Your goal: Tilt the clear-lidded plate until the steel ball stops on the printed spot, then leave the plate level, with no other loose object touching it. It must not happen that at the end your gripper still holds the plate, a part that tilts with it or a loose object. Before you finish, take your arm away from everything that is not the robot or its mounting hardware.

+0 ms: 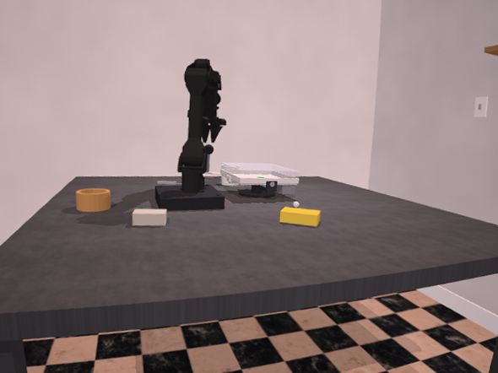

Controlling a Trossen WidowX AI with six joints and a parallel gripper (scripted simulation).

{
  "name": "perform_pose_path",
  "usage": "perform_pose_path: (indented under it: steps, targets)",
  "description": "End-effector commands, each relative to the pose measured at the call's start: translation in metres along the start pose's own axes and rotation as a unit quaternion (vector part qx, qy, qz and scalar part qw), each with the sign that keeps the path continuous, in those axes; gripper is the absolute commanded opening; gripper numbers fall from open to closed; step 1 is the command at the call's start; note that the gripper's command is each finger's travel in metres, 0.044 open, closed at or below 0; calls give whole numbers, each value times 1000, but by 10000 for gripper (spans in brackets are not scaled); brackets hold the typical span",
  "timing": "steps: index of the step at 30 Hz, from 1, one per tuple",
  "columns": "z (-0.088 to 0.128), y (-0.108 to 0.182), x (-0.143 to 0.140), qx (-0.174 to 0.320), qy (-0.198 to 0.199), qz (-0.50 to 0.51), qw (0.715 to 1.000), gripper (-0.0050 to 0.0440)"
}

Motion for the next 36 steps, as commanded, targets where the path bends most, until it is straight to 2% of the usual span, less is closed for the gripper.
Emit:
perform_pose_path:
  steps: [1, 36]
  targets:
    - [-3, 1, 2, 0, 0, 3, 1000, 300]
    - [-51, 2, 1, 0, 0, 3, 1000, 300]
Point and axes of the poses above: the point midway between the two fingers, 35 mm back from their tips, its own z axis back along the fingers, its own x axis across the jaws, y = z × x, the point moved 6 cm from there along z, back along the fingers, and after that the axes turned 13 degrees about z, right-handed, at the moved point
